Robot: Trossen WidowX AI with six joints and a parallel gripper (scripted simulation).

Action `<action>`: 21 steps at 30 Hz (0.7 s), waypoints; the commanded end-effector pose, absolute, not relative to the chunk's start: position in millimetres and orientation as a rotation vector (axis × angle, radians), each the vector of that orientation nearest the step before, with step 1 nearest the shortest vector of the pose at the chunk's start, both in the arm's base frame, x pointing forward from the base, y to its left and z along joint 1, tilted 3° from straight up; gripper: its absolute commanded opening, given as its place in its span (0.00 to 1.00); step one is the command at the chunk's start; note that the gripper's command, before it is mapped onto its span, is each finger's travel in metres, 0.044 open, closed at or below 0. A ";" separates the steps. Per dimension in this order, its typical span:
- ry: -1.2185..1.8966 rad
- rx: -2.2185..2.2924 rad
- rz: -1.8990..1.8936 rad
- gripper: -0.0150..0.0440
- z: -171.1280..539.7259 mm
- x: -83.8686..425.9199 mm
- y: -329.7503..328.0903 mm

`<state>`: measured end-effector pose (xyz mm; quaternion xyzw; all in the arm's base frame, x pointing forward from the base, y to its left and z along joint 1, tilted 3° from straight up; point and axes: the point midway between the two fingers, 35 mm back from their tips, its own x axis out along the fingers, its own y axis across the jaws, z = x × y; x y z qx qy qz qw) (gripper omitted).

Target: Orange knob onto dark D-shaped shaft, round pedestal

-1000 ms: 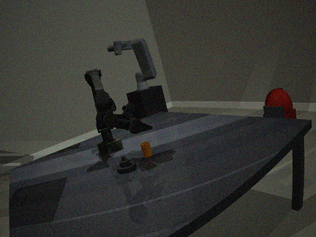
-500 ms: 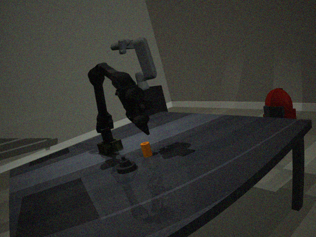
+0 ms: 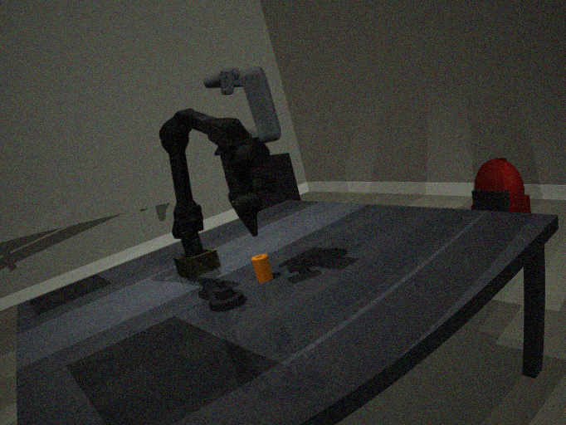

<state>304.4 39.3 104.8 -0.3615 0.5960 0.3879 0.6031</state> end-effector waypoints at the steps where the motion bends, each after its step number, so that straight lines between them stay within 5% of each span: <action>1: 1.457 -0.666 0.719 1.00 104.7 303.9 38.3; 11: 1.585 0.053 -0.006 1.00 104.4 303.9 38.3; 21: 1.585 0.066 -0.019 1.00 102.5 304.0 38.4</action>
